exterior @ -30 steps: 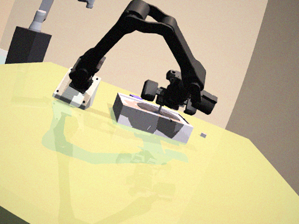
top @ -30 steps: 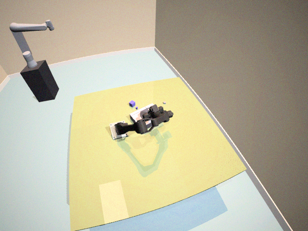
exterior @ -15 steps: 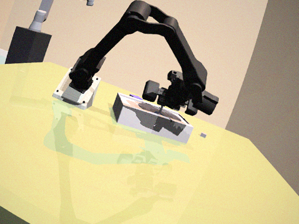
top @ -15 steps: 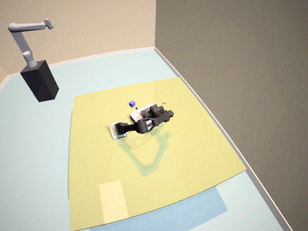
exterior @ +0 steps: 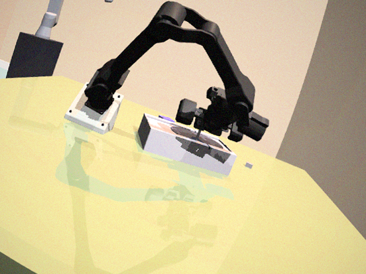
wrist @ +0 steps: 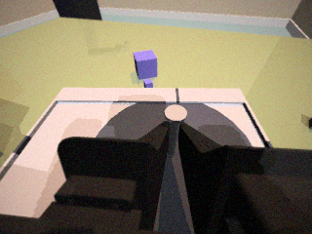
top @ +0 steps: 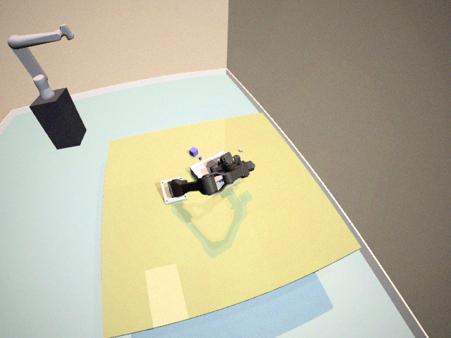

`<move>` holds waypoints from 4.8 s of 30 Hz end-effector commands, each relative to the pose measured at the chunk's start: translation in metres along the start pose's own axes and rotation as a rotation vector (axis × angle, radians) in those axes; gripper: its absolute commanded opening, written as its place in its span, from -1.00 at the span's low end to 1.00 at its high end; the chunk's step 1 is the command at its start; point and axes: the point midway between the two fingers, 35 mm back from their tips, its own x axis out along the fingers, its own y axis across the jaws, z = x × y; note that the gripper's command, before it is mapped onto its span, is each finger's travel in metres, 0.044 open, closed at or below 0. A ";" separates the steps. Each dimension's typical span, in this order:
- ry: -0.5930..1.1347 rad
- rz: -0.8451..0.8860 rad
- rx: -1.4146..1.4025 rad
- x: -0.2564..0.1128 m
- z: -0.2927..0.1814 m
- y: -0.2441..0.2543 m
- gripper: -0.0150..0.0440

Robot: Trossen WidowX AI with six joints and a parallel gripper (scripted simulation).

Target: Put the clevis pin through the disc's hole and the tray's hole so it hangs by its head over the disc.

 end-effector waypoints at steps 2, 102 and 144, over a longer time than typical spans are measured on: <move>-0.001 -0.001 0.004 0.001 0.000 -0.003 -0.49; -0.001 -0.001 0.004 0.006 -0.008 -0.010 -0.49; -0.002 -0.002 0.004 -0.003 0.010 -0.011 0.05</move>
